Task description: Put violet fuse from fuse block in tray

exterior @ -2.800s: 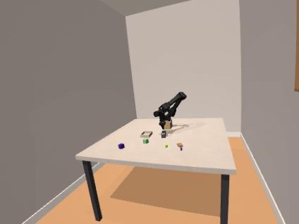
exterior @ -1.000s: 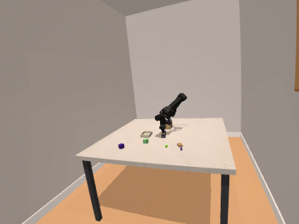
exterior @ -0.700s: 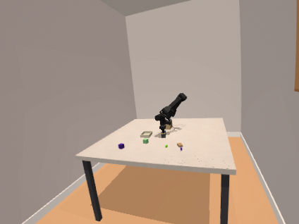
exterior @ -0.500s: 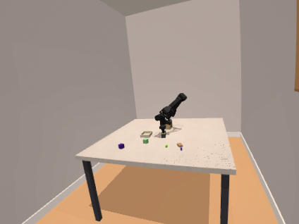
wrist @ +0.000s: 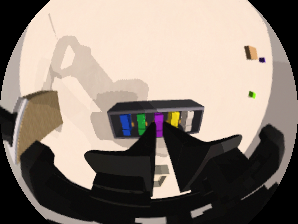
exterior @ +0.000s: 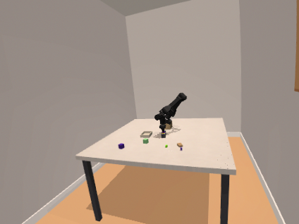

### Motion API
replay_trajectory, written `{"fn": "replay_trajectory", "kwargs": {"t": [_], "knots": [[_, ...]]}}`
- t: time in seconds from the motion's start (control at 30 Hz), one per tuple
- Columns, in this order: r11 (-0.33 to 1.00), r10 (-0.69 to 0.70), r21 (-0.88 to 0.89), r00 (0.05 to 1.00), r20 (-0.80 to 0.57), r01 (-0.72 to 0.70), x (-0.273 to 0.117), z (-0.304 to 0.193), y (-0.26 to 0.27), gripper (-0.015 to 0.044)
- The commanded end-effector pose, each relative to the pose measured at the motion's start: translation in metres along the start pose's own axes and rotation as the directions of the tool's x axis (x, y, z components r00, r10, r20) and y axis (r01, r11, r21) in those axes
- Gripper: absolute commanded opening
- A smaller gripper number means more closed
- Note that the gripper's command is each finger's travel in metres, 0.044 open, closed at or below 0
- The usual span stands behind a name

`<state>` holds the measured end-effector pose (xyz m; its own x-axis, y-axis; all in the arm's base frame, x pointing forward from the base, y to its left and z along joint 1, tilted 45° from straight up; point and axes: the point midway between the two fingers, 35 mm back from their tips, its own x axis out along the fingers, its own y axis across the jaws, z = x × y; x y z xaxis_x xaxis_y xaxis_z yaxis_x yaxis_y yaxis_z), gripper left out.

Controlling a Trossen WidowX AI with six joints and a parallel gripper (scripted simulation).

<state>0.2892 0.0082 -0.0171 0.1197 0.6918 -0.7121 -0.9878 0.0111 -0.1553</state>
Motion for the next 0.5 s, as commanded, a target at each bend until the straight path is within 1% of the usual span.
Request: {"fn": "replay_trajectory", "kwargs": {"t": [0.0,0.47], "knots": [[1.0,-0.002,-0.004,1.0,-0.003,0.002,-0.0032,-0.0009,-0.0005,0.0],[1.0,-0.002,-0.003,1.0,-0.003,0.002,-0.0101,-0.0011,-0.0006,0.0]]}}
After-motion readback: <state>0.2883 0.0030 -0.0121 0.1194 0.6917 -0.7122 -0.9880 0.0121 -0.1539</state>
